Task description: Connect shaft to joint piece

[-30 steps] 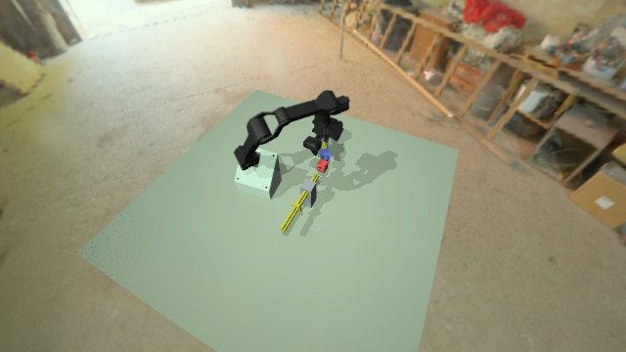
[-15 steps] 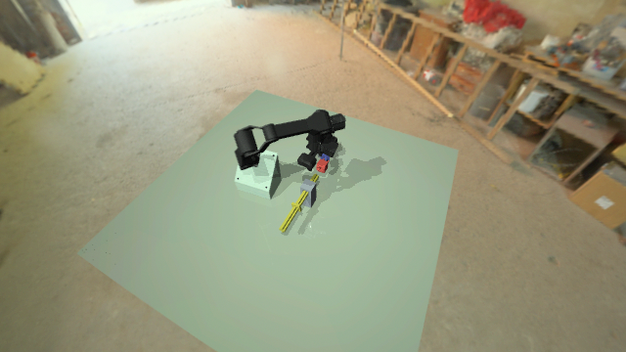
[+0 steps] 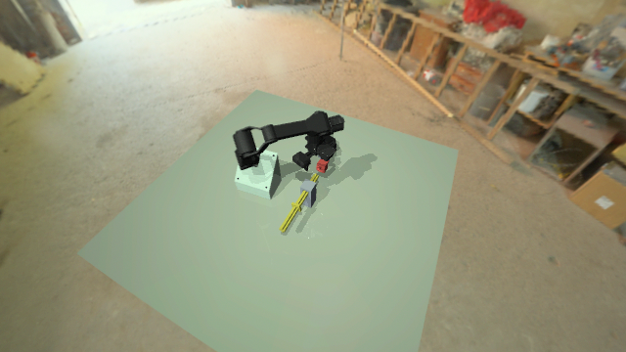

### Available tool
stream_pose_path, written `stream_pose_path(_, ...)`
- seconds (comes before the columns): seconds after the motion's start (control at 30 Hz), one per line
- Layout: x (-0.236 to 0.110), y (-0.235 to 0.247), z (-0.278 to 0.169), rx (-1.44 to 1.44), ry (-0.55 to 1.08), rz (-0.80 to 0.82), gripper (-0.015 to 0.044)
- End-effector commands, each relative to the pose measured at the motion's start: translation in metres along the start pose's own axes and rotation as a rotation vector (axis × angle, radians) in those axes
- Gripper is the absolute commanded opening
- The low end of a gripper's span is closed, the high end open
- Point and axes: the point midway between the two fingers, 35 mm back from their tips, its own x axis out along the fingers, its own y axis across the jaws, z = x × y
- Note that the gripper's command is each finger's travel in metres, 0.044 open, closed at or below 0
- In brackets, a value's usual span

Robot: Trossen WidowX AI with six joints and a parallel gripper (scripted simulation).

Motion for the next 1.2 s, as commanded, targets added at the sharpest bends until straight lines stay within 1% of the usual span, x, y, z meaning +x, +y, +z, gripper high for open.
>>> stream_pose_path(0.0, 0.003, 0.0, 0.0, 0.12, -0.007, -0.008, 0.044)
stream_pose_path(1.17, 0.016, 0.0, 0.0, 1.139, -0.048, -0.034, 0.044)
